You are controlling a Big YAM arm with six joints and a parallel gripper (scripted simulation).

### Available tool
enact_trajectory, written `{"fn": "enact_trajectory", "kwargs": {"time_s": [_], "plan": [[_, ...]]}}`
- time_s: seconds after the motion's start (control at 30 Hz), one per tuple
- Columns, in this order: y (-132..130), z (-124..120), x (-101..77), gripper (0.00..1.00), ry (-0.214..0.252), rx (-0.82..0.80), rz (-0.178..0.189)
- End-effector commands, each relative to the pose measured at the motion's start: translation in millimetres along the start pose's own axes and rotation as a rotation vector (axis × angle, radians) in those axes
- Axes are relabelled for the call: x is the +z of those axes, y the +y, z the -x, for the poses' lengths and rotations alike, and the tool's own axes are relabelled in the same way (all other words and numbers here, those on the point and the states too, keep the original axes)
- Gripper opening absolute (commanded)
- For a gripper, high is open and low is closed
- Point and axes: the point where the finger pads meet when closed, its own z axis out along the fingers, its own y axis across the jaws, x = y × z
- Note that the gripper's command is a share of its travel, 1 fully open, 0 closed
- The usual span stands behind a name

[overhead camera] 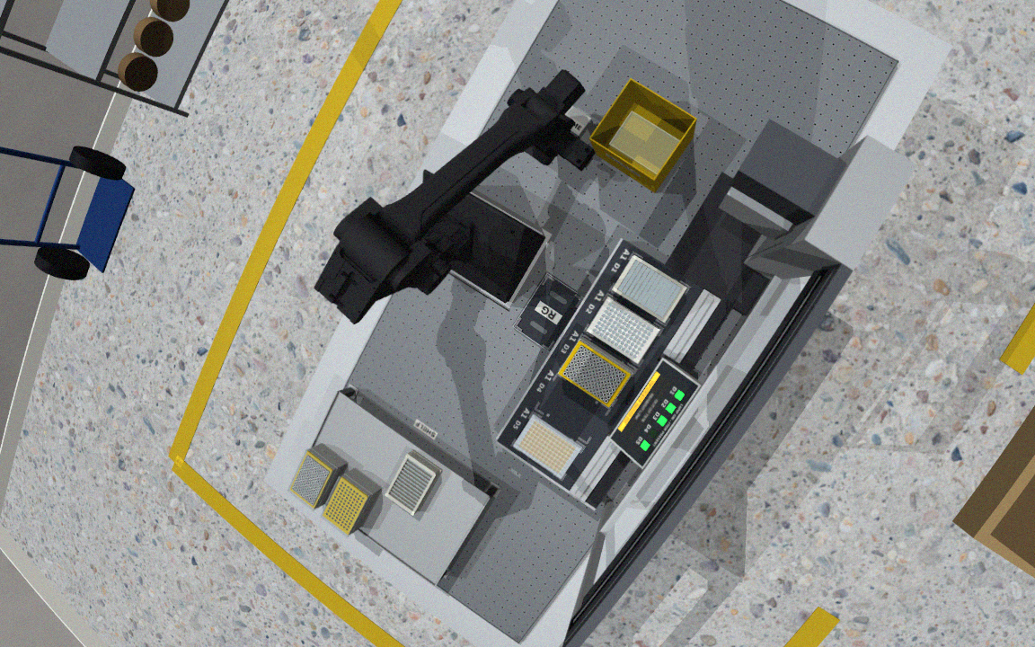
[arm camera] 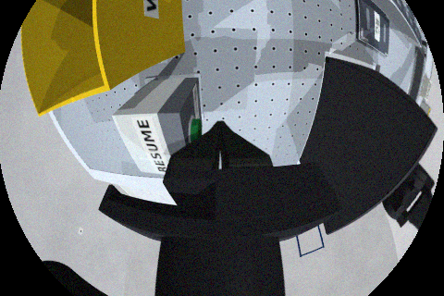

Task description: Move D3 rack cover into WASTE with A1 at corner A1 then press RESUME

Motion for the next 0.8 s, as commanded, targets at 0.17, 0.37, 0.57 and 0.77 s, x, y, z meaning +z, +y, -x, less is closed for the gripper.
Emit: {"fn": "enact_trajectory", "kwargs": {"time_s": [0.17, 0.37, 0.57, 0.77], "plan": [[23, 0, -11.5, 0.00, -0.010, 0.003, 0.028], [25, 0, -11.5, 0.00, -0.010, 0.004, 0.028], [22, 0, -11.1, 0.00, -0.009, 0.003, 0.025], [24, 0, -11.0, 0.00, -0.010, 0.002, 0.024]]}}
